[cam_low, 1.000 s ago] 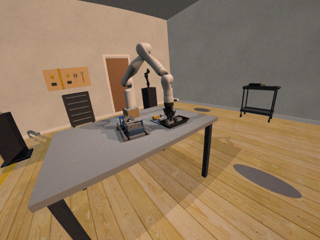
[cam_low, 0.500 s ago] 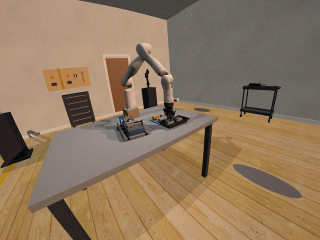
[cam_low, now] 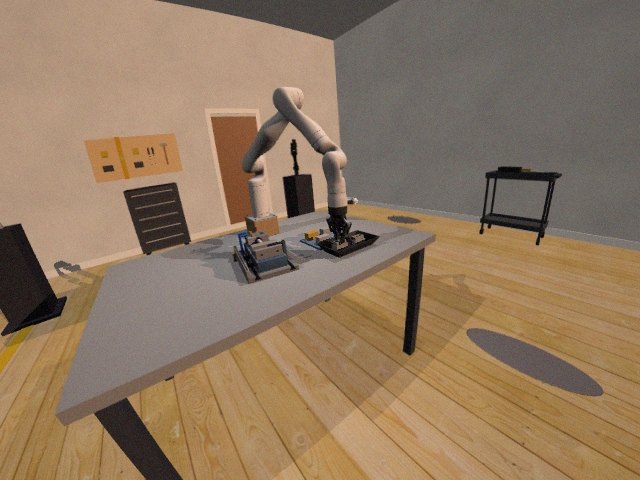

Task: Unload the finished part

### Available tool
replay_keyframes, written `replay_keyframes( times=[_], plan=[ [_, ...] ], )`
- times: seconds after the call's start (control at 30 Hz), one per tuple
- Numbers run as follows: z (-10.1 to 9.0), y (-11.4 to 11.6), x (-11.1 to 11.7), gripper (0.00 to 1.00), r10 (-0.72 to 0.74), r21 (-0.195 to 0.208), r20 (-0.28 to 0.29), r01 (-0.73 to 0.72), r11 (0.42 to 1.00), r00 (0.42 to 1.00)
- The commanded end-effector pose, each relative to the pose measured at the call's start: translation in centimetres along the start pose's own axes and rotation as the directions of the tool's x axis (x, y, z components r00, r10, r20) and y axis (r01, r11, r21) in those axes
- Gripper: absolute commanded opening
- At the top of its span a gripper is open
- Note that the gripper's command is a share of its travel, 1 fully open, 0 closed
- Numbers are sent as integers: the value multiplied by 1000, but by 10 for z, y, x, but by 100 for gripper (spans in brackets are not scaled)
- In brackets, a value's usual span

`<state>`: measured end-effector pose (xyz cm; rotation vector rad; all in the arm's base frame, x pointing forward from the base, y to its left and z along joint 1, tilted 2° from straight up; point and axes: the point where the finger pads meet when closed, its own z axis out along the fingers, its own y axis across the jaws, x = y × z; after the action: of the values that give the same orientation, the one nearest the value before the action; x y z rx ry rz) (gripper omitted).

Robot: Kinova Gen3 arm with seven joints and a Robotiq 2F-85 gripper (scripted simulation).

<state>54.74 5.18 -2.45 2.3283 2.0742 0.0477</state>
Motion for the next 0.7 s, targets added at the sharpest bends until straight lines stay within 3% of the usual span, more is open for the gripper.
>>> replay_keyframes(
  times=[0.0, 0.67],
  plan=[
    [1, 0, 0, 0, 0, -1, 0, 0, 1000, 1000],
    [5, 0, 0, 0, 0, -1, 0, 0, 1000, 1000]
  ],
)
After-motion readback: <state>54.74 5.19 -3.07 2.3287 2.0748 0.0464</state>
